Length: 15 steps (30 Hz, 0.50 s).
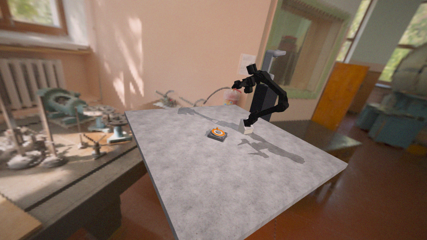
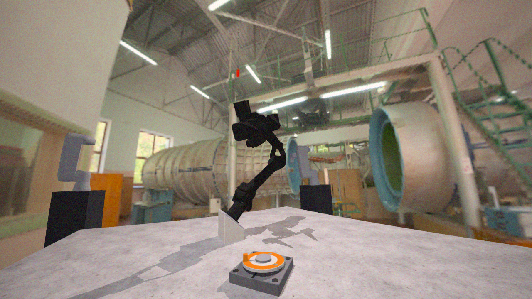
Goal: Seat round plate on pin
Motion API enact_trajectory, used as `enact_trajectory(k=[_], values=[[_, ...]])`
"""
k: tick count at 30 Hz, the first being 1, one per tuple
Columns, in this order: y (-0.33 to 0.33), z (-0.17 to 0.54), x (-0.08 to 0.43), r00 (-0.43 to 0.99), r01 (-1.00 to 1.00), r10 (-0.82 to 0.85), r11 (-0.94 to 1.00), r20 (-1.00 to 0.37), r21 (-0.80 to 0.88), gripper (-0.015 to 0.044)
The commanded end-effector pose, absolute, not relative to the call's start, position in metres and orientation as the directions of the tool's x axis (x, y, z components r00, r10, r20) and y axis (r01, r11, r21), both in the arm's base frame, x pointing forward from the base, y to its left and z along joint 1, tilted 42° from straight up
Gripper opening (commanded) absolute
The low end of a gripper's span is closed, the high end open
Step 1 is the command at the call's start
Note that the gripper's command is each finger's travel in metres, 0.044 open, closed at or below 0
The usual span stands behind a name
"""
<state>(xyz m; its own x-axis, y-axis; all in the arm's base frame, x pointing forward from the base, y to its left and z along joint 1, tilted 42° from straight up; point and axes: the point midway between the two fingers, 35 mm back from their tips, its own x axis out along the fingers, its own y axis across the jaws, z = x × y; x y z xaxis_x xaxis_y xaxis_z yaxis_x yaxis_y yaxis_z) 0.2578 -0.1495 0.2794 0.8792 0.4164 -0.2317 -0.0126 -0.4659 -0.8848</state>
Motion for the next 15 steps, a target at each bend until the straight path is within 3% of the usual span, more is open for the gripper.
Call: enact_trajectory(k=[1,8,10,15], values=[[-0.149,0.278,0.258,0.878,-0.008,0.418,-0.477,-0.235,-0.879,0.0374],[-0.139,0.232,0.279,0.799,0.242,0.487,-0.797,-0.353,-0.554,0.0190],[-0.138,0.227,0.280,0.788,0.275,0.495,-0.815,-0.366,-0.510,0.0137],[-0.125,0.190,0.292,0.700,0.534,0.550,-0.827,-0.455,-0.178,0.0006]])
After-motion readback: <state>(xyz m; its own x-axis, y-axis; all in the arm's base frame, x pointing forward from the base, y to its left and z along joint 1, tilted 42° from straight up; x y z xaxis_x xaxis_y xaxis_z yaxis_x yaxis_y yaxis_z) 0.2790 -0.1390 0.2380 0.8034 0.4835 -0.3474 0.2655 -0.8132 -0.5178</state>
